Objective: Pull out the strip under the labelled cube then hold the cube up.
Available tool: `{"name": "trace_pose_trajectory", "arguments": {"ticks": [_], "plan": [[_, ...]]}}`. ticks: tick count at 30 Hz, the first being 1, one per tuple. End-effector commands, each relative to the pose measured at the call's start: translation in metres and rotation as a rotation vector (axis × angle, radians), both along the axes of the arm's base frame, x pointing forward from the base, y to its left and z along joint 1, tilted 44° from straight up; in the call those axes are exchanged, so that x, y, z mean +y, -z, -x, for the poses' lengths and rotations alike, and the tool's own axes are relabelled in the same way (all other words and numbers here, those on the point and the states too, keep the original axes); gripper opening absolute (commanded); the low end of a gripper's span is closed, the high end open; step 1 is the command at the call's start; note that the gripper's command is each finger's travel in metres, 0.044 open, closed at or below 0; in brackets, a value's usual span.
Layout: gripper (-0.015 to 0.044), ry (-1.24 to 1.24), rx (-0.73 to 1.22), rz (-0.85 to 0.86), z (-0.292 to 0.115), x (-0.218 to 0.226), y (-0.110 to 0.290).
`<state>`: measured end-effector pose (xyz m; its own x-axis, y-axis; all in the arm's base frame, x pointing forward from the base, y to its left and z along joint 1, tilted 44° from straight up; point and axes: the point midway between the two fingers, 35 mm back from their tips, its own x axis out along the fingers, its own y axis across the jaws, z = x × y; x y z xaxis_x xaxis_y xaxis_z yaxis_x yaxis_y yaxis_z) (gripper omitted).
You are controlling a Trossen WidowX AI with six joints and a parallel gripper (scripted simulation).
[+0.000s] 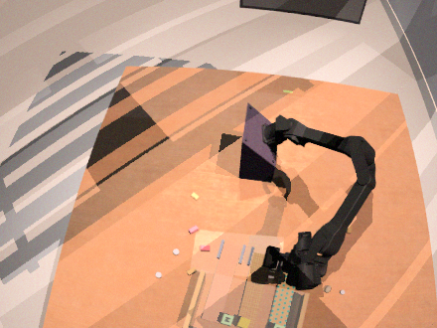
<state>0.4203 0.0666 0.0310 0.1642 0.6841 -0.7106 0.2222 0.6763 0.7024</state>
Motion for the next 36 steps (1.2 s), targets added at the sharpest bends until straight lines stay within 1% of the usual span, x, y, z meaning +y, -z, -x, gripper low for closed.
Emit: {"name": "trace_pose_trajectory", "arguments": {"ticks": [1, 27, 36], "plan": [[0.0, 0.003, 0.001, 0.004, -0.001, 0.0, 0.001], [0.0, 0.003, 0.001, 0.004, -0.001, 0.002, 0.003], [0.0, 0.003, 0.002, 0.003, 0.011, 0.006, 0.002]]}}
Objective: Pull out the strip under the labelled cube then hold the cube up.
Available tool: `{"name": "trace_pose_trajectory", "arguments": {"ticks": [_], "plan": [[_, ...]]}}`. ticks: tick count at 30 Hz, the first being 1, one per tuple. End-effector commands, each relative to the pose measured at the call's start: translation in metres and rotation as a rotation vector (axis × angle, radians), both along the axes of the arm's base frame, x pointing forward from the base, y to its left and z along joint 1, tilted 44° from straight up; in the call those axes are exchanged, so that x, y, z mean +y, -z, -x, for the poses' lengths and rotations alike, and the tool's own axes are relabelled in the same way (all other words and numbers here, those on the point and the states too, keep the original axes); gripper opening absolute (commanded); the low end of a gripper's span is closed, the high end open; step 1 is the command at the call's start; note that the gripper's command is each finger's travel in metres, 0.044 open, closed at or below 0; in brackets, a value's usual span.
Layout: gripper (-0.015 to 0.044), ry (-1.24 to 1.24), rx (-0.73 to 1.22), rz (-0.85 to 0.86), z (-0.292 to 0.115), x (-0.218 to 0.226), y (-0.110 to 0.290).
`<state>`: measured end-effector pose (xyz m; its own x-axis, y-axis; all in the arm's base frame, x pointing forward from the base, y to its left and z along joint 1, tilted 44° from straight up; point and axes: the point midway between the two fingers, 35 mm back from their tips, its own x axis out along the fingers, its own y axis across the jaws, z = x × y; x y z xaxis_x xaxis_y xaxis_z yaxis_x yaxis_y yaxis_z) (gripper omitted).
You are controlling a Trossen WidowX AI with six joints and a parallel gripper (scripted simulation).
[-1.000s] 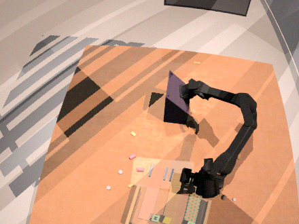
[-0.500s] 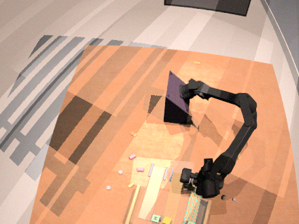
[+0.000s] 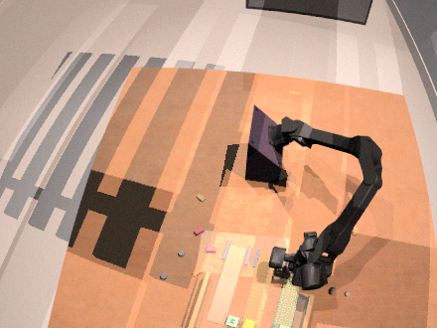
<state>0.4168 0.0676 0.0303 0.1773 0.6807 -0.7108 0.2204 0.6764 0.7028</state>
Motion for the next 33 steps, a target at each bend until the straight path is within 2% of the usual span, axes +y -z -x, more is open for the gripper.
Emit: {"name": "trace_pose_trajectory", "arguments": {"ticks": [1, 33], "plan": [[0.0, -0.005, 0.012, 0.0, 0.009, 0.005, 0.002], [0.0, -0.005, 0.015, -0.001, 0.056, 0.02, 0.001]]}}
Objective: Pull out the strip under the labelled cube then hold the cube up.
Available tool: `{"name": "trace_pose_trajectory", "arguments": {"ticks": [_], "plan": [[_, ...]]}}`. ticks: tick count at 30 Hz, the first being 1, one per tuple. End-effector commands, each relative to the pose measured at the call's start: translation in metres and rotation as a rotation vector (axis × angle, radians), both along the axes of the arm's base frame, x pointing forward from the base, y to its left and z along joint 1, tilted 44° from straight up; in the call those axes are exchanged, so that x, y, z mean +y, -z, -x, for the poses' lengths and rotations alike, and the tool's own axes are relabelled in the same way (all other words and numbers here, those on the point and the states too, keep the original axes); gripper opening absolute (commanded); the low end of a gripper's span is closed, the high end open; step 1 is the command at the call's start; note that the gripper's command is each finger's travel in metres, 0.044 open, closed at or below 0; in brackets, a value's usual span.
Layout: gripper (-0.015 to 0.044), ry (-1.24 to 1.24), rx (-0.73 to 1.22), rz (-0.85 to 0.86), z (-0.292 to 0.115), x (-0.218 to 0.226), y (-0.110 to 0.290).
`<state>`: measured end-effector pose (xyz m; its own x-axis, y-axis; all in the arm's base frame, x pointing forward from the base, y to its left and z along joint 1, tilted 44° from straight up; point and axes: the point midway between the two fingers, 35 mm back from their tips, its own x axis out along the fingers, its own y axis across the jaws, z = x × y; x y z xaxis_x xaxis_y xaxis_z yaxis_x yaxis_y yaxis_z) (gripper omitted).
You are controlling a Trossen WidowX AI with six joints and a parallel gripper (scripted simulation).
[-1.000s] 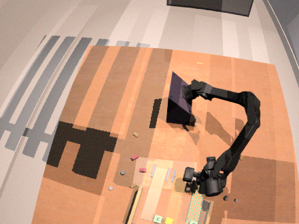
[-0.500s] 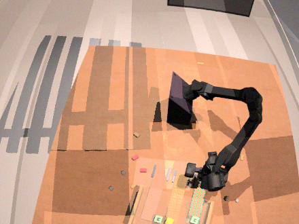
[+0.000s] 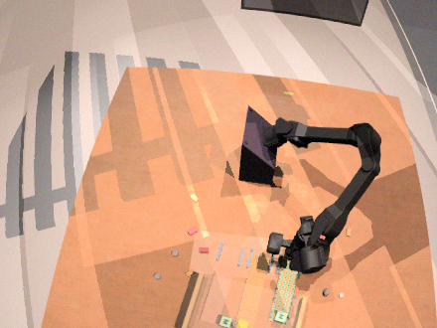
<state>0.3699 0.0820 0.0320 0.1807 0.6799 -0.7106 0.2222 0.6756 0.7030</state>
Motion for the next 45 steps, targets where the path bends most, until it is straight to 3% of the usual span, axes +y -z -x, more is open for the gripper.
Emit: {"name": "trace_pose_trajectory", "arguments": {"ticks": [1, 45], "plan": [[0.0, -0.009, 0.017, -0.001, 0.01, 0.006, 0.003], [0.0, -0.009, 0.021, -0.002, 0.074, 0.025, 0.0]]}}
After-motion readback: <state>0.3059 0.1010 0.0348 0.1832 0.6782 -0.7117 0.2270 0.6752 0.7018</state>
